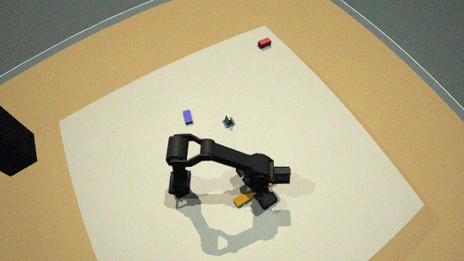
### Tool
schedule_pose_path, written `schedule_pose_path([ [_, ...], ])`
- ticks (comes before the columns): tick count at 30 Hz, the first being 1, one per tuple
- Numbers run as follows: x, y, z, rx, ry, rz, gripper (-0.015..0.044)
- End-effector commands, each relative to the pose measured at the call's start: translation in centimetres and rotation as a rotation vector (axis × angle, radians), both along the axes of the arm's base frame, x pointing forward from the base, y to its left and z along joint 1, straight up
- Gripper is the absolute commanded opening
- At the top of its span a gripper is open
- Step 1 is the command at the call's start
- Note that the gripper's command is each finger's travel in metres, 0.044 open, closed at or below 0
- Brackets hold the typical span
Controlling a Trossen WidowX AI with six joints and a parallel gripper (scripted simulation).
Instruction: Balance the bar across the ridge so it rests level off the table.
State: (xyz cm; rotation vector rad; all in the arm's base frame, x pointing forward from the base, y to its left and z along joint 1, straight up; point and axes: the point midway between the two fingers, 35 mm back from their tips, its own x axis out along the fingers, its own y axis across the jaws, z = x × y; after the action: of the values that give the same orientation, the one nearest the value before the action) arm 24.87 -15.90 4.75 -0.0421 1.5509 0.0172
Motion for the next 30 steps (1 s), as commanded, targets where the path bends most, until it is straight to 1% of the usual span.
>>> schedule_pose_path([
  [1, 0.0, 0.0, 0.0, 0.000, 0.000, 0.000, 0.0104],
  [5, 0.1, -0.1, 0.6, 0.000, 0.000, 0.000, 0.0000],
  [30, 0.2, -0.1, 7.0, 0.001, -0.002, -0.003, 0.0000],
])
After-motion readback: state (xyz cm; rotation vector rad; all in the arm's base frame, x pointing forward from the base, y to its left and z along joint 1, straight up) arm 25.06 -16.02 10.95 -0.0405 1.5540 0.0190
